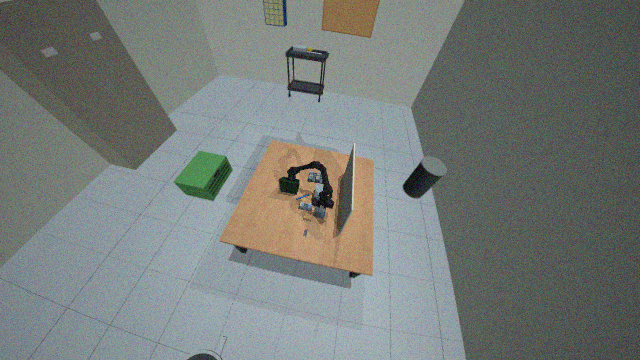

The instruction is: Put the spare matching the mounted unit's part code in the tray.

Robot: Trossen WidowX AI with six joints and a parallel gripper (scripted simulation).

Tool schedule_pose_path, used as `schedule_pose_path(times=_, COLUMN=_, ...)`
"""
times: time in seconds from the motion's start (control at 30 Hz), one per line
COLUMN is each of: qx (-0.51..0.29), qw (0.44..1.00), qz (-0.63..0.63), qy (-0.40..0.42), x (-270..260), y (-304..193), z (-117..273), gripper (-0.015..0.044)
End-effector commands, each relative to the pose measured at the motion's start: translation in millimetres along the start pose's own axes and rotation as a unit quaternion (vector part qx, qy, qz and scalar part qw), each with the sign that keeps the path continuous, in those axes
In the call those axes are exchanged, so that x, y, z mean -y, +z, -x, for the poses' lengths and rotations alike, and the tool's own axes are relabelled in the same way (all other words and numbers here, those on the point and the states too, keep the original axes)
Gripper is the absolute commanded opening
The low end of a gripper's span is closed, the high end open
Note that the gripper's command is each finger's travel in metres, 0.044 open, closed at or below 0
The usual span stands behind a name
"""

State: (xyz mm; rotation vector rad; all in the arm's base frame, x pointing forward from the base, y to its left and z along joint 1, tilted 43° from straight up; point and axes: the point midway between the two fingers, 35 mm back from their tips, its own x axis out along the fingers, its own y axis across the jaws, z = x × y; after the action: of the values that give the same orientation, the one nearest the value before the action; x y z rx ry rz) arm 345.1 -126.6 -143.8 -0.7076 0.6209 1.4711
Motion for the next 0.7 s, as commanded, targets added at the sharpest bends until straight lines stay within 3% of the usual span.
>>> schedule_pose_path(times=0.0, qx=0.002, qw=1.0, qz=-0.002, qy=-0.002, x=0.0, y=0.6, z=-6.6, gripper=0.0)
schedule_pose_path(times=0.67, qx=0.004, qw=1.0, qz=-0.002, qy=-0.002, x=-1.5, y=2.1, z=-31.6, gripper=0.0)
